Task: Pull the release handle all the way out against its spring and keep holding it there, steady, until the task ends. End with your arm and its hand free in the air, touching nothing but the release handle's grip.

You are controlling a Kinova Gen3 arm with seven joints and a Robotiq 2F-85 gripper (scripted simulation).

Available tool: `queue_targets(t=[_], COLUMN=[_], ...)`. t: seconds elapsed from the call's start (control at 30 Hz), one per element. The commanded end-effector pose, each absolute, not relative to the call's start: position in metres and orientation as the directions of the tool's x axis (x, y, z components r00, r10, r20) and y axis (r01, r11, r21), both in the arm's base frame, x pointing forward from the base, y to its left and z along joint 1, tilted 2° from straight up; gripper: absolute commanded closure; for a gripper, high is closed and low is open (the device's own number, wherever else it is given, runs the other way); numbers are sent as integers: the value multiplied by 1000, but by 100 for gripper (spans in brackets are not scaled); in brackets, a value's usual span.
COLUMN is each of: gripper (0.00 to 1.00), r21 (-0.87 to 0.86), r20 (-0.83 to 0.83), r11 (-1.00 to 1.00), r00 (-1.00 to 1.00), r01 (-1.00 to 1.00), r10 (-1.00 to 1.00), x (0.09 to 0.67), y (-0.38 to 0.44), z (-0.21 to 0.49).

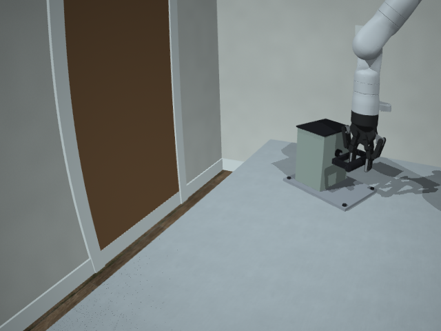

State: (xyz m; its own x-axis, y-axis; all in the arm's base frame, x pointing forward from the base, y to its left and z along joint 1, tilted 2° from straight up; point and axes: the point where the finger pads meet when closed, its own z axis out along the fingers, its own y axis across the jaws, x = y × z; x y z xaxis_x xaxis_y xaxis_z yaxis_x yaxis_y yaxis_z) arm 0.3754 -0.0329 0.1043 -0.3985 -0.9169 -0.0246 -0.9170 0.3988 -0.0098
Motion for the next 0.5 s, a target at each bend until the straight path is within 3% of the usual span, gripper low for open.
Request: queue_targets(t=[0.0,0.23,0.27,0.47], gripper=[50,50,100,100], r21=[-12,-12,-12,-12], r20=[-30,-30,-30,-30], r11=[403,403,403,403], r00=[-403,-403,-403,-403], r01=[-915,-915,-915,-915], r10=[-915,-915,-915,-915], x=[377,377,377,377], y=[-31,-31,-31,-31], z=[103,103,103,103])
